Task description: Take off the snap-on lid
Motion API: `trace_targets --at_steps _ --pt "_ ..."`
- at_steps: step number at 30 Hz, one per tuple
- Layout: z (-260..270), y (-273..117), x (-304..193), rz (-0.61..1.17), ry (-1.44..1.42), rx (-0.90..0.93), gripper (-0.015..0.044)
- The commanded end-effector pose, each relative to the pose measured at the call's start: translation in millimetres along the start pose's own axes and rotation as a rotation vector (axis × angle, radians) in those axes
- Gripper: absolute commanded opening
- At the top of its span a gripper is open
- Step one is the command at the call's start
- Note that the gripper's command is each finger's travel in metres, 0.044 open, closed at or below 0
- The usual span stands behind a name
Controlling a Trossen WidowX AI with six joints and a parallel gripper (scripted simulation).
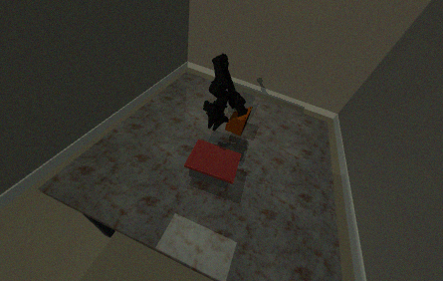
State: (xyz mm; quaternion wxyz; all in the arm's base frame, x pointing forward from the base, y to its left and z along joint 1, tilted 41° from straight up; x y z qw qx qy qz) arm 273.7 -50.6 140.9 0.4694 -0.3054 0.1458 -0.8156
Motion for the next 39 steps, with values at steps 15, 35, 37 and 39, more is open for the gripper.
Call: trace_targets --at_steps 15,35,37,39 --pt "-22.7 -20.6 -61.2 0.038 -0.366 0.021 0.0235" --pt "-57.5 20.1 -46.1 0.036 -0.379 0.021 0.0235" --pt "-57.1 23.0 -46.5 0.036 -0.378 0.020 0.0235" --pt "-56.6 26.0 -46.9 0.036 -0.378 0.020 0.0235"
Point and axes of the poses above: the point midway between the two fingers, 35 mm back from their tips, its own y axis out along the fingers, its own z axis across the jaws, x = y × z, the point moved 2 cm from there along -y, back along the fingers, and after that the axes turned 5 degrees about y, right-handed, at the moved point
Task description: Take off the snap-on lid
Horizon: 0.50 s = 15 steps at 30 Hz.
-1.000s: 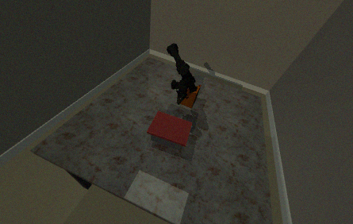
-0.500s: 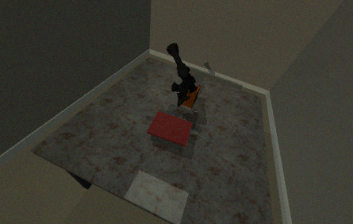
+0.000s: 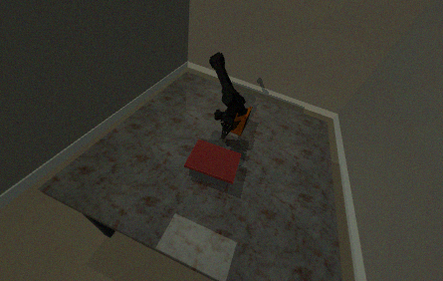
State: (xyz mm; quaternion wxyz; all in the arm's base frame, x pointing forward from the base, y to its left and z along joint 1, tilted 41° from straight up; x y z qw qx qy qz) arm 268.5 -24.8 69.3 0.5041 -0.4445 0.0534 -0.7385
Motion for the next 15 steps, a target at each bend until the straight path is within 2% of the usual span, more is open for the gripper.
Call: trace_targets --at_steps 1,15 --pt "1.0 6.8 -0.5 0.003 -0.005 0.002 0.0235" --pt "2.3 28.6 -0.8 0.004 -0.005 0.001 0.0235"
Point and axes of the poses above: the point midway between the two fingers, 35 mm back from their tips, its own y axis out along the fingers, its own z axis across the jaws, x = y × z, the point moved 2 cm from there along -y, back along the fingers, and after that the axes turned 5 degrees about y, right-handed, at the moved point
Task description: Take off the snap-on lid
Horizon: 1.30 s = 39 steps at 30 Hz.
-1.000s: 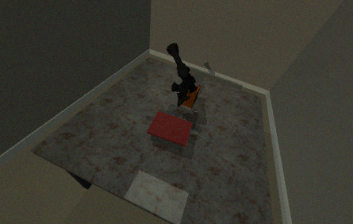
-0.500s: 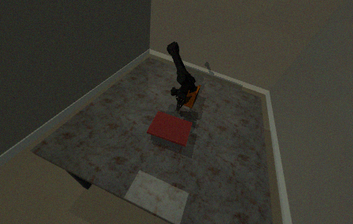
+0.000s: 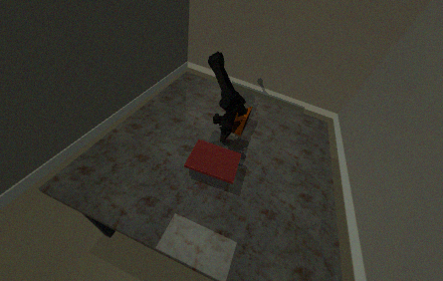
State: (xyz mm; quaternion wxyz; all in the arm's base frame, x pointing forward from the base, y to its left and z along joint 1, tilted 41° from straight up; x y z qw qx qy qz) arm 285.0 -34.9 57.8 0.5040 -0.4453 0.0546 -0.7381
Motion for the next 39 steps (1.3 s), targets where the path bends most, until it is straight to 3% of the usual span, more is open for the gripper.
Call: trace_targets --at_steps 1,23,26,36,39 --pt "1.2 7.7 -0.1 0.002 -0.005 0.004 0.0235" --pt "-2.5 40.6 1.1 -0.002 -0.006 0.008 0.0235" --pt "-2.5 40.6 1.1 -0.002 -0.006 0.008 0.0156" --pt "-2.5 40.6 1.1 -0.002 -0.006 0.008 0.0090" --pt "-2.5 40.6 1.1 -0.002 -0.006 0.008 0.0011"
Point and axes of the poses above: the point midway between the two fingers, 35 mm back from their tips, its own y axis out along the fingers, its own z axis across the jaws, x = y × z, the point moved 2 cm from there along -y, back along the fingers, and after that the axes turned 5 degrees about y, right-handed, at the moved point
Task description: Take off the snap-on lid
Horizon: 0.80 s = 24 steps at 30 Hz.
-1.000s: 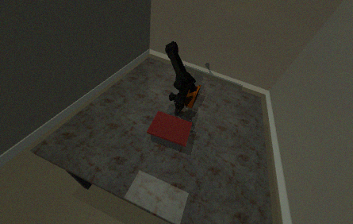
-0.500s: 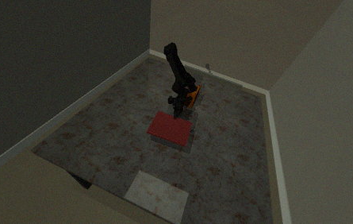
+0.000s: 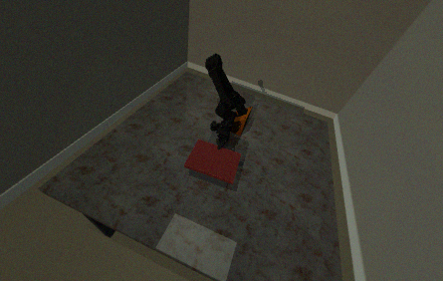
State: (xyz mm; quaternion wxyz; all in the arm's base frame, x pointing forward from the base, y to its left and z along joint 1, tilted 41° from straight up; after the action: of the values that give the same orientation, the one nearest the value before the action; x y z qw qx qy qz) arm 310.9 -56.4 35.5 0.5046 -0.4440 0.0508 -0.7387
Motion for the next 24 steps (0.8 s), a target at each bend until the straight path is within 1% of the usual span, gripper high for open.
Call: trace_targets --at_steps 1,24 --pt "0.2 0.3 -0.1 0.001 -0.005 0.001 0.0000" --pt "3.2 -3.1 -0.2 0.000 0.000 0.000 0.0000"
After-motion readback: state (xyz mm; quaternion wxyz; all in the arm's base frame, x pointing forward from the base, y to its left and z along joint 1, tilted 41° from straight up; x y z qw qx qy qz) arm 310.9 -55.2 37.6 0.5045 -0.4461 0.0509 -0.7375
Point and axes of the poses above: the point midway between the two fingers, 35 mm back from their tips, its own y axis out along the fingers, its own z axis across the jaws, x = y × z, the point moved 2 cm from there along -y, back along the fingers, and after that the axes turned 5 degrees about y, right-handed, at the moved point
